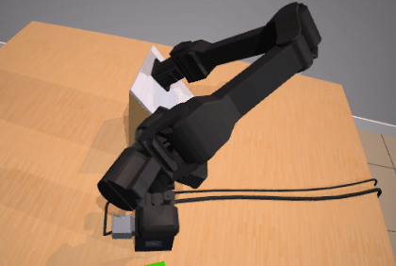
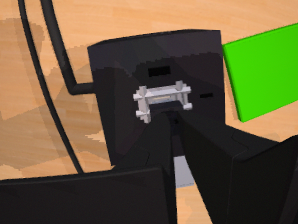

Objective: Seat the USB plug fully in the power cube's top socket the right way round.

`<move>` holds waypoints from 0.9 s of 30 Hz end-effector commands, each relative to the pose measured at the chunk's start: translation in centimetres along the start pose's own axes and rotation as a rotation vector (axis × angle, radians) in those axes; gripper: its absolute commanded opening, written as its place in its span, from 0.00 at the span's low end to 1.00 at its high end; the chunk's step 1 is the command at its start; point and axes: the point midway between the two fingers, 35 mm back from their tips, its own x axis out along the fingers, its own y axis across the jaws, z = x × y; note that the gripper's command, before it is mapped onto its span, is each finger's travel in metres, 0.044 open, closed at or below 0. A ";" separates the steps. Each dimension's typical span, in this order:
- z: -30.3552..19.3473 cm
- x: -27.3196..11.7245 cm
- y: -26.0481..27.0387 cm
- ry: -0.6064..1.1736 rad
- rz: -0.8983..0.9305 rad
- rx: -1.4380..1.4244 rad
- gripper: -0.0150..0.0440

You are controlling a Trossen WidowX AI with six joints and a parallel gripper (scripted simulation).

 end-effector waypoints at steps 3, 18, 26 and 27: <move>0.0 0.1 -0.1 -0.004 -0.004 0.005 0.25; 0.0 0.3 -0.1 -0.005 -0.004 0.005 0.25; 0.0 0.4 -0.1 -0.005 -0.004 0.005 0.25; 0.0 0.4 -0.1 -0.005 -0.004 0.005 0.25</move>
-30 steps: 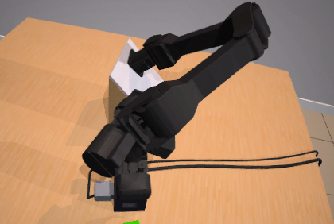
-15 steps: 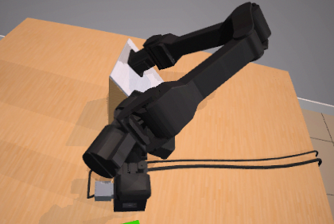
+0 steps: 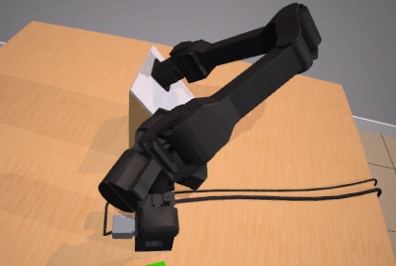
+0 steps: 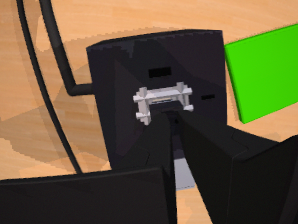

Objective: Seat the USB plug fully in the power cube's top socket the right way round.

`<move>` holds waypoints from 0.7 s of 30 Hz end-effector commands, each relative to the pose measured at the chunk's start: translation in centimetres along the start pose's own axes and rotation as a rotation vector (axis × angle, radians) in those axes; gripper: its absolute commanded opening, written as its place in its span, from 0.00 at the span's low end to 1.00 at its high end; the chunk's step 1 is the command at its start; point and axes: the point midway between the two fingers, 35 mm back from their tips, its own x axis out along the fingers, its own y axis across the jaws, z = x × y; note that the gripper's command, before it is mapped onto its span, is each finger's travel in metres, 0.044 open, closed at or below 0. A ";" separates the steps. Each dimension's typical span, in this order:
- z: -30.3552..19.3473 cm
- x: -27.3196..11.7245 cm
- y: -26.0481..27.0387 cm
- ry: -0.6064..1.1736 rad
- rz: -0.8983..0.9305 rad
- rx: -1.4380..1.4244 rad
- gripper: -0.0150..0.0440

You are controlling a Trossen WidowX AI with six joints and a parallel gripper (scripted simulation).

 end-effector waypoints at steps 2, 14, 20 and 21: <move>0.0 0.1 -0.1 -0.004 -0.004 0.005 0.25; 0.0 0.2 -0.1 -0.005 -0.004 0.005 0.25; 0.0 0.3 -0.1 -0.005 -0.004 0.005 0.25; 0.0 0.3 -0.1 -0.005 -0.004 0.005 0.25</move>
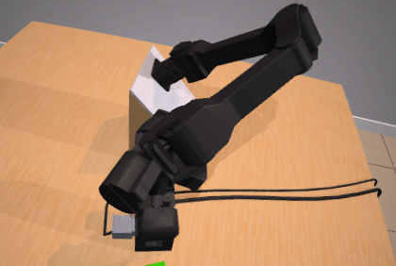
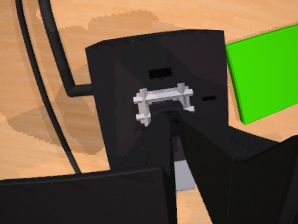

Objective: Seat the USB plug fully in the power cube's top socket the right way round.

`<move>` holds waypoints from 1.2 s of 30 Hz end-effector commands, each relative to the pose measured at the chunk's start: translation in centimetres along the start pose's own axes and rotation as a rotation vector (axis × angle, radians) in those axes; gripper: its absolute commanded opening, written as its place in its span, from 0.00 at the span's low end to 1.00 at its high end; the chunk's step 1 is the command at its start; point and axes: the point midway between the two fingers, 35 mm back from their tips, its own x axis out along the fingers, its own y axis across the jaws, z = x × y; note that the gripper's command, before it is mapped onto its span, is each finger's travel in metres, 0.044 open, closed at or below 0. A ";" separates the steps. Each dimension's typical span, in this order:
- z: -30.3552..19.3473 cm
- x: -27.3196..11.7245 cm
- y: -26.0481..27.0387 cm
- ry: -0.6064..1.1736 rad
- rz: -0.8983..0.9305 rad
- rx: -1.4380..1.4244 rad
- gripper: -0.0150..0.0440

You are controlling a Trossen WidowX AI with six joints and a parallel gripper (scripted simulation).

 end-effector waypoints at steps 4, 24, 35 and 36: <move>0.0 0.1 -0.1 -0.005 -0.004 0.005 0.25; 0.0 0.3 -0.1 -0.005 -0.004 0.005 0.25; 0.0 0.5 -0.1 -0.005 -0.004 0.005 0.25; 0.0 0.5 -0.1 -0.005 -0.004 0.005 0.25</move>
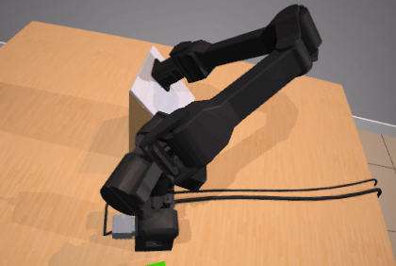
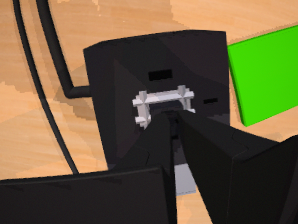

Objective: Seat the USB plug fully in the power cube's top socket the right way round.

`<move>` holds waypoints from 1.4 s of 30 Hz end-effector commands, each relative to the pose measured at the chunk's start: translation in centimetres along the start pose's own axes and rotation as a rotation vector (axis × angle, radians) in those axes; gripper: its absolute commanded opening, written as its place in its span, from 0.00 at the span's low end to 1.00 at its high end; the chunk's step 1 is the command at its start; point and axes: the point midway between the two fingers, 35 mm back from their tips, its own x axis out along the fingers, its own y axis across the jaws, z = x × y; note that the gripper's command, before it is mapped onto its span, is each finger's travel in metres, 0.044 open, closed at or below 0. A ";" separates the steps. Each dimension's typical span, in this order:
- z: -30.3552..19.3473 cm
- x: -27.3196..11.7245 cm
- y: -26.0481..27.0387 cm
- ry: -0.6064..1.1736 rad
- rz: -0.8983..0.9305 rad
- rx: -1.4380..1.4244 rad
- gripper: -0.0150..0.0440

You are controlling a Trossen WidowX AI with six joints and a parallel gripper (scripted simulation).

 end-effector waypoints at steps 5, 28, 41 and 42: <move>0.0 0.1 0.0 -0.004 -0.003 0.005 0.25; 0.0 0.4 0.0 -0.004 -0.003 0.005 0.25; 0.0 0.5 0.0 -0.004 -0.003 0.005 0.25; 0.0 0.5 0.0 -0.004 -0.003 0.005 0.25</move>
